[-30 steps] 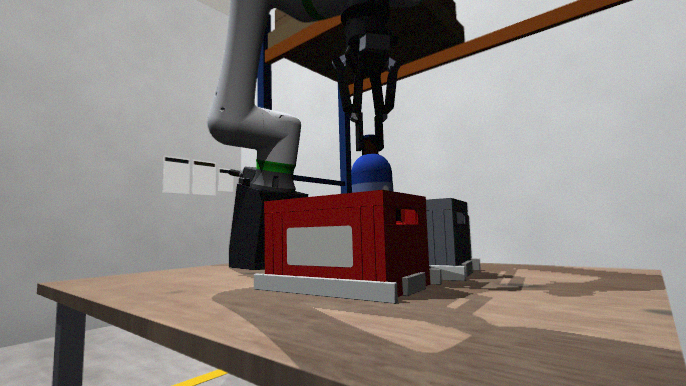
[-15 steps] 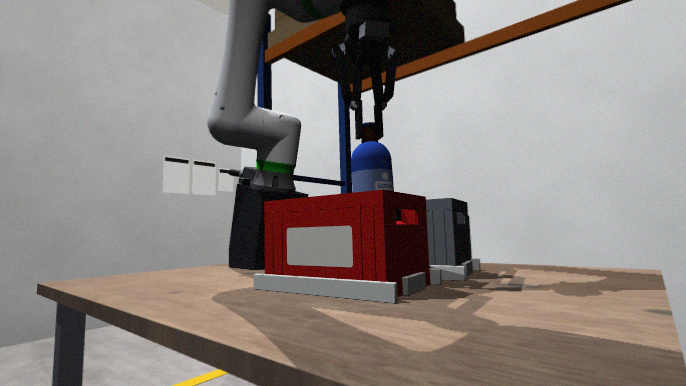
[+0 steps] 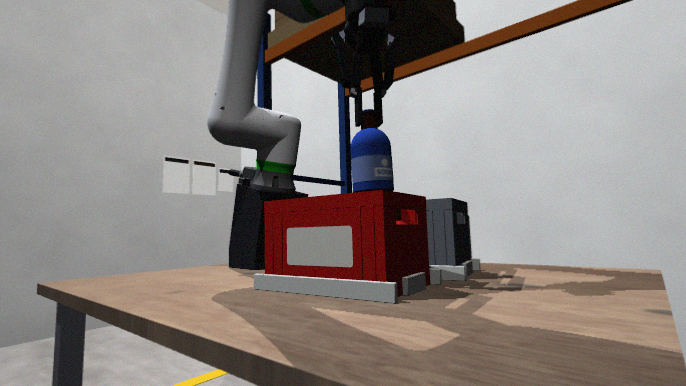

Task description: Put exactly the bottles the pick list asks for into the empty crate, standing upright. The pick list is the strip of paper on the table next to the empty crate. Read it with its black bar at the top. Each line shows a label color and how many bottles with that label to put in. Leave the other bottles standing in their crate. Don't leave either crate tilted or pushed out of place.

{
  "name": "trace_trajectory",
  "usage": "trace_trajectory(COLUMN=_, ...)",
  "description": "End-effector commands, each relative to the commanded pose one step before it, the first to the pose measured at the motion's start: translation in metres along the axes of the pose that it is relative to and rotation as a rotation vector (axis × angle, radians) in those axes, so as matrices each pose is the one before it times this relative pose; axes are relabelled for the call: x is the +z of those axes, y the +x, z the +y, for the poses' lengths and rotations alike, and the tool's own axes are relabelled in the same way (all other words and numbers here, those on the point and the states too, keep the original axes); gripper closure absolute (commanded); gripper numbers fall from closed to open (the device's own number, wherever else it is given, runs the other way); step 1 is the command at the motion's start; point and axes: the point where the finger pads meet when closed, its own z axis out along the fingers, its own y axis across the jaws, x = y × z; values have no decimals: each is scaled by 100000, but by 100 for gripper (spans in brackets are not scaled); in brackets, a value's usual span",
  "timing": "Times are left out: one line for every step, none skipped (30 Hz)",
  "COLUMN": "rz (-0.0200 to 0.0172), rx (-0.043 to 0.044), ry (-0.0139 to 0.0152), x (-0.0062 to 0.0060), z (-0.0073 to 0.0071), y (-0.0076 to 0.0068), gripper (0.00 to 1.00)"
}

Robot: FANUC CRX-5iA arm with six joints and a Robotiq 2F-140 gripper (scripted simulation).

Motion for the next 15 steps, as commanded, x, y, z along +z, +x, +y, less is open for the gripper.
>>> trace_trajectory(rz=191, rx=-13, ry=26, x=-192, z=-3, y=63, gripper=90)
trace_trajectory(rz=2, rx=0, ry=0, x=-164, z=1, y=-2, gripper=90)
trace_trajectory(rz=1, rx=0, ry=0, x=-164, z=1, y=-2, gripper=90)
trace_trajectory(rz=1, rx=0, ry=0, x=-166, z=1, y=-1, gripper=90)
trace_trajectory(rz=0, rx=0, ry=0, x=-166, z=0, y=0, gripper=90)
trace_trajectory(rz=-4, rx=0, ry=0, x=-174, z=-2, y=6, gripper=90)
trace_trajectory(rz=0, rx=0, ry=0, x=-167, z=0, y=0, gripper=90)
trace_trajectory(rz=0, rx=0, ry=0, x=-167, z=0, y=0, gripper=90)
trace_trajectory(rz=0, rx=0, ry=0, x=-167, z=0, y=0, gripper=90)
trace_trajectory(rz=3, rx=0, ry=0, x=-61, z=1, y=-4, gripper=90)
trace_trajectory(rz=-2, rx=0, ry=0, x=-3, z=-1, y=2, gripper=90)
trace_trajectory(rz=-1, rx=0, ry=0, x=-2, z=0, y=1, gripper=90)
trace_trajectory(rz=22, rx=-2, ry=2, x=4, z=1, y=3, gripper=90)
trace_trajectory(rz=-11, rx=0, ry=-6, x=-4, z=2, y=-3, gripper=90)
trace_trajectory(rz=0, rx=0, ry=0, x=0, z=0, y=0, gripper=90)
